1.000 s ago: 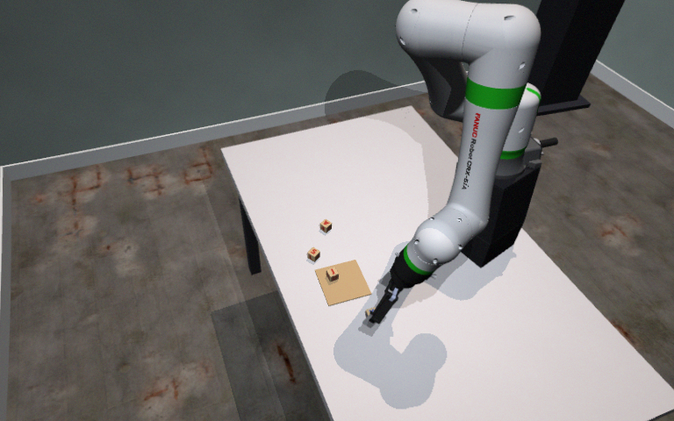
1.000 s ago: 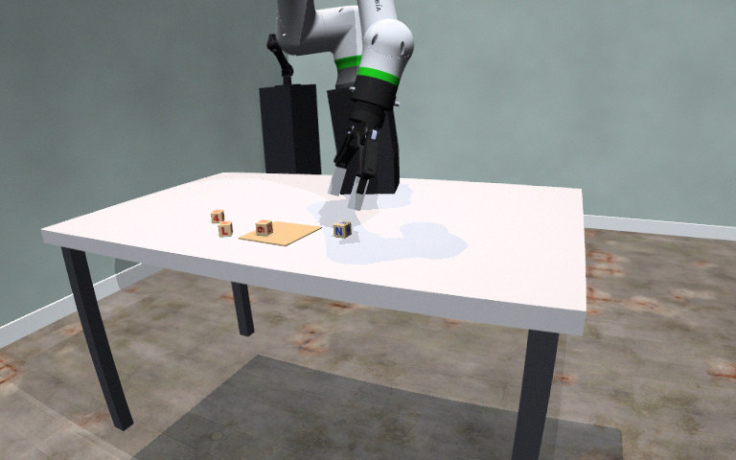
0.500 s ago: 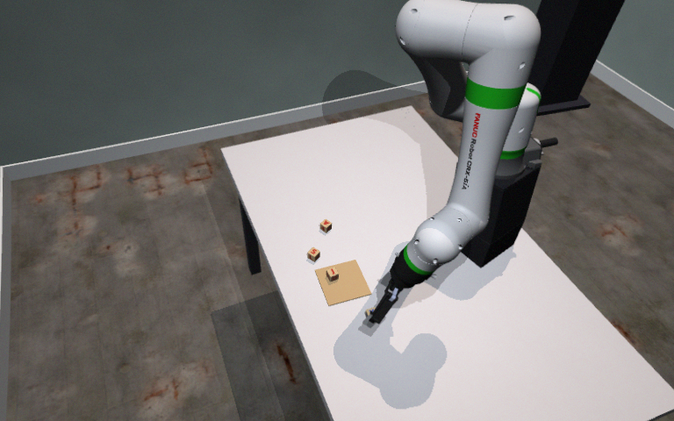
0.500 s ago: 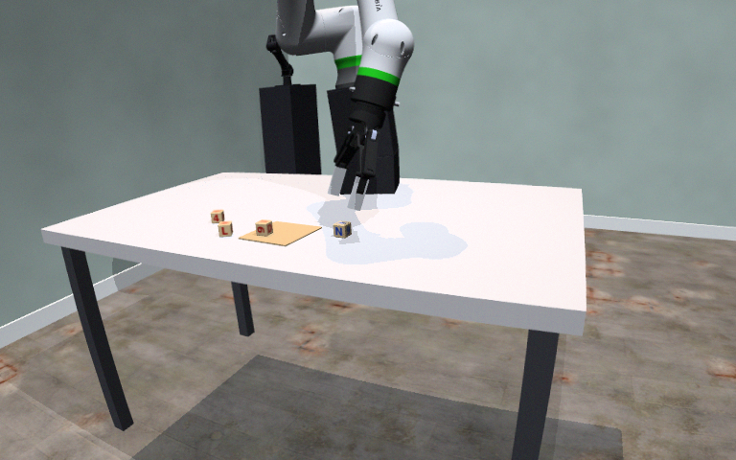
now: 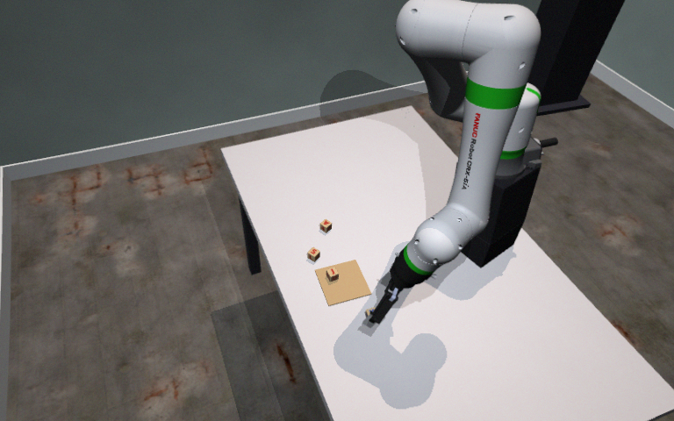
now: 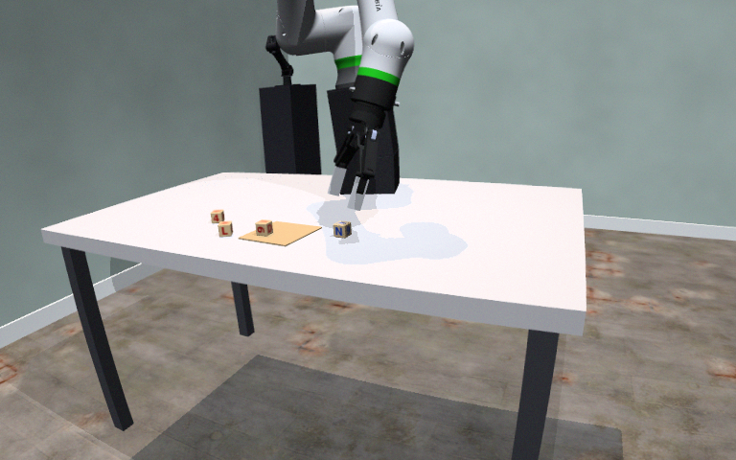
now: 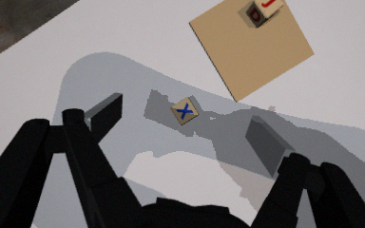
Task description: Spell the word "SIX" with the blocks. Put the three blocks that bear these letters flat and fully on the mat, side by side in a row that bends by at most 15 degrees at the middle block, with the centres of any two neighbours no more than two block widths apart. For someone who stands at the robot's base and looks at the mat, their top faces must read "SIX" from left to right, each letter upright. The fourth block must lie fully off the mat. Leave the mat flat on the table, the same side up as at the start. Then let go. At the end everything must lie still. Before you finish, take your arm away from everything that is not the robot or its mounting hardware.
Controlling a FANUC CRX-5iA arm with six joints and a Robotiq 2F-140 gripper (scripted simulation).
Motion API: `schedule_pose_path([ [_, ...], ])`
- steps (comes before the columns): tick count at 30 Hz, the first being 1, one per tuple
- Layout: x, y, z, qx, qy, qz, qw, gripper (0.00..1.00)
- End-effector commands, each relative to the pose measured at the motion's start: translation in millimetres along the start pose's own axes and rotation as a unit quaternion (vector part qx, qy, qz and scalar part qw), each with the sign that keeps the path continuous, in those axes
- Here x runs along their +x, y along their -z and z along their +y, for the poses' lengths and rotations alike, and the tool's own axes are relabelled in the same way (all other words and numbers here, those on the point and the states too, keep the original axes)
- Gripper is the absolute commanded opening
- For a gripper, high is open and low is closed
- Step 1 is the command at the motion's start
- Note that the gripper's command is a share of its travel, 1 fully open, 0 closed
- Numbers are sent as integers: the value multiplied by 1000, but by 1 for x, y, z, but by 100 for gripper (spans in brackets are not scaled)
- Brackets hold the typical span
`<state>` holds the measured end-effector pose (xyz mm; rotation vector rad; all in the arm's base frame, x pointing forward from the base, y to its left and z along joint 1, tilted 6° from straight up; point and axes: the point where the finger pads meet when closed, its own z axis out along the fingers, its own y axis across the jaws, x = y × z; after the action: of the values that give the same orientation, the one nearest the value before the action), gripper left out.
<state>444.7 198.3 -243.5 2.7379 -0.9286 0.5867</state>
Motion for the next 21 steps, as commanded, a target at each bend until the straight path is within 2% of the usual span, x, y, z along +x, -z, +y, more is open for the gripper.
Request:
schedule_pose_path([
  [1,0,0,0,0,0,0,1000,100],
  [11,5,1,-2,1,0,3,1000,100],
  [15,23,5,-8,1,2,12,1000,100],
  [17,23,5,-8,1,2,12,1000,100],
  [21,58,15,-18,1,5,29,1000,100],
])
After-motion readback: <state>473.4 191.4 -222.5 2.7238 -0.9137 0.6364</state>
